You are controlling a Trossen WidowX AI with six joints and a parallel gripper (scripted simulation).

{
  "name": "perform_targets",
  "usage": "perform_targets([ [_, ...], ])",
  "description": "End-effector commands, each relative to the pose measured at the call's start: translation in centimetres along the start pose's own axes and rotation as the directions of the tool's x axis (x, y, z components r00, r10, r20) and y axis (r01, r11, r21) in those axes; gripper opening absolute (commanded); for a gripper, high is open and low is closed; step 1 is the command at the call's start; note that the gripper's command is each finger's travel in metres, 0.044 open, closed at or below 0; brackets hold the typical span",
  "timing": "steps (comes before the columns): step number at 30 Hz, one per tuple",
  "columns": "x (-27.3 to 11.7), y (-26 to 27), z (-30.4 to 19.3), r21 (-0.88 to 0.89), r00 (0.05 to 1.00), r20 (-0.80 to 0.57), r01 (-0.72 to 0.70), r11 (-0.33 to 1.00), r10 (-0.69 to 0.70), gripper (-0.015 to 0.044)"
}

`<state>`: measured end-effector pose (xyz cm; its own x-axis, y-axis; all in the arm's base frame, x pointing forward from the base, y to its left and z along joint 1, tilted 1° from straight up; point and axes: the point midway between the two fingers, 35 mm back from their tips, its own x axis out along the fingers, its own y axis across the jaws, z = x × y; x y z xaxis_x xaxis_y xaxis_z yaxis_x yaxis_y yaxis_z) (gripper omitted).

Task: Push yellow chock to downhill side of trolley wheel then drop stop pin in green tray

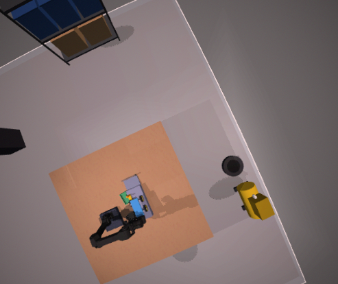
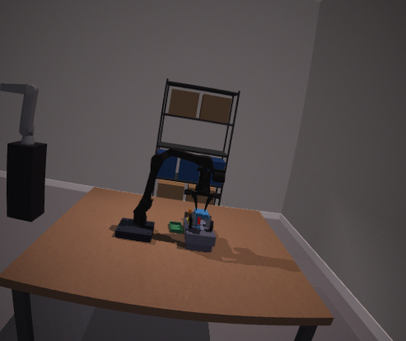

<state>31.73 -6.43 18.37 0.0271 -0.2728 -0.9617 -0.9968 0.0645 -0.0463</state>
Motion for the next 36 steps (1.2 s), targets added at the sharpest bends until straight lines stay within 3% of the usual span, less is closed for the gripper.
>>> perform_targets([
  [1,0.1,0.1,-1.5,-0.1,1.0,-0.017,-0.011,0.995,0.009,0.019],
  [36,3.4,0.1,-1.5,-0.1,1.0,-0.018,-0.011,0.995,0.009,0.019],
])
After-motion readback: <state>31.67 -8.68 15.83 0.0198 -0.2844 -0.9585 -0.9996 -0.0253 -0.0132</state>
